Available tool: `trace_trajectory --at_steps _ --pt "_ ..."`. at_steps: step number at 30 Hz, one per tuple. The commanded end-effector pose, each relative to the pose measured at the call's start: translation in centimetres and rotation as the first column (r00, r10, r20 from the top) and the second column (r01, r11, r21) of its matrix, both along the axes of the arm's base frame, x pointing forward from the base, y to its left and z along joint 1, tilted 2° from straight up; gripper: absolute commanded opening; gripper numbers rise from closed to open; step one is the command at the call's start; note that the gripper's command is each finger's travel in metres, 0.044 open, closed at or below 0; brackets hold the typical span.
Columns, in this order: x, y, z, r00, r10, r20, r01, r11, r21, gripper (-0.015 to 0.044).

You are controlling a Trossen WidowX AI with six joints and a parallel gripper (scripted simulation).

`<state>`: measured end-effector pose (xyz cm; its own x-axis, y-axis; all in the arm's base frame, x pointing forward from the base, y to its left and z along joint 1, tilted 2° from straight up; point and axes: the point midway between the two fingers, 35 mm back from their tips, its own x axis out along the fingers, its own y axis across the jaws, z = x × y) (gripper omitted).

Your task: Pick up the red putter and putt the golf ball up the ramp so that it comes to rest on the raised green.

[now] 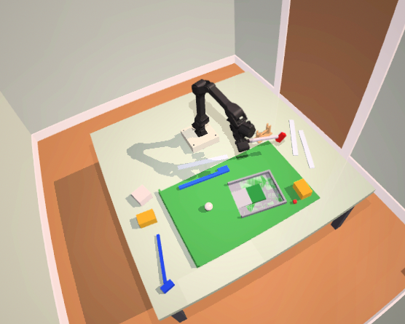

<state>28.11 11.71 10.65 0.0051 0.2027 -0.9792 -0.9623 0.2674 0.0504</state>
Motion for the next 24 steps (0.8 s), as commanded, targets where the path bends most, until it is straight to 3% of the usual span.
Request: trace_trajectory --at_steps 1,24 --pt "1.2 -2.0 0.3 0.995 -0.101 0.001 0.101 0.995 -0.013 0.0" --pt "4.0 -15.5 1.2 0.778 -0.628 -0.007 0.626 0.776 -0.077 0.0"
